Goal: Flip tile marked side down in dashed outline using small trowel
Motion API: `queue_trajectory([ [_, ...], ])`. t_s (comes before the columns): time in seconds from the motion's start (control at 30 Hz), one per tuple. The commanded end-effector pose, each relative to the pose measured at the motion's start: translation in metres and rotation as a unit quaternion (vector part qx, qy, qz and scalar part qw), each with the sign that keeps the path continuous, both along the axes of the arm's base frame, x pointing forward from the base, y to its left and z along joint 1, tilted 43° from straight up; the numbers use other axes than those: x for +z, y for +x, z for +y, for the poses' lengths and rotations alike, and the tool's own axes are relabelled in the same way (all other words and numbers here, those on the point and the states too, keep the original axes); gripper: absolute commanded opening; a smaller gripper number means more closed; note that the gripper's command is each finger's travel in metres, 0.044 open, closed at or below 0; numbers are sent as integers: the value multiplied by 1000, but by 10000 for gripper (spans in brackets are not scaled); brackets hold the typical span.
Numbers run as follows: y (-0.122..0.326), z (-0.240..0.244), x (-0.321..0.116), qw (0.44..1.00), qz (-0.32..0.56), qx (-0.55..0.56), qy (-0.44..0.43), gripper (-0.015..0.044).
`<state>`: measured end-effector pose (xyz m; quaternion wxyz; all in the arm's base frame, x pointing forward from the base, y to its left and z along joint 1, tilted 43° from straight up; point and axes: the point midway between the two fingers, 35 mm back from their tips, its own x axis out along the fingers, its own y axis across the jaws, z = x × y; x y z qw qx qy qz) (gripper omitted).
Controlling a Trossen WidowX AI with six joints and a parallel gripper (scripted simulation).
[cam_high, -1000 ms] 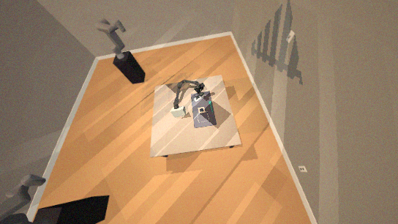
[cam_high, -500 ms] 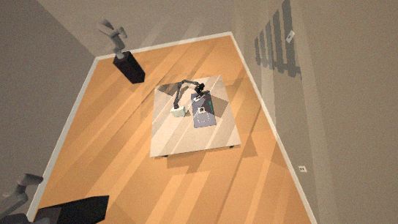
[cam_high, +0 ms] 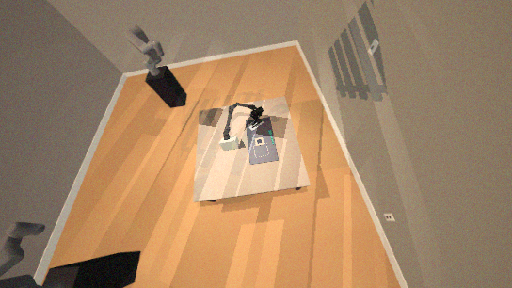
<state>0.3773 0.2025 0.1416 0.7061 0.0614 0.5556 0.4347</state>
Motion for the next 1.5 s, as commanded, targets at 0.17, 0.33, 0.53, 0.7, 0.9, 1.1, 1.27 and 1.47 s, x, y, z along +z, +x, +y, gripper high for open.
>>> queue_trajectory([
  [0.17, -1, 1, 0, 998, -43, 49, 1, 130],
  [0.33, -1, 1, 0, 990, -94, 103, 1, 130],
  [0.53, -1, 1, 0, 974, -153, 167, 0, 130],
  [0.7, -1, 1, 0, 955, -202, 219, 0, 130],
  [0.9, -1, 1, 0, 948, -216, 234, 0, 130],
  [1.1, -1, 1, 0, 948, -216, 234, 0, 209],
  [1.27, -1, 1, 0, 948, -216, 234, 0, 270],
  [1.47, -1, 1, 0, 948, -216, 234, 0, 270],
])
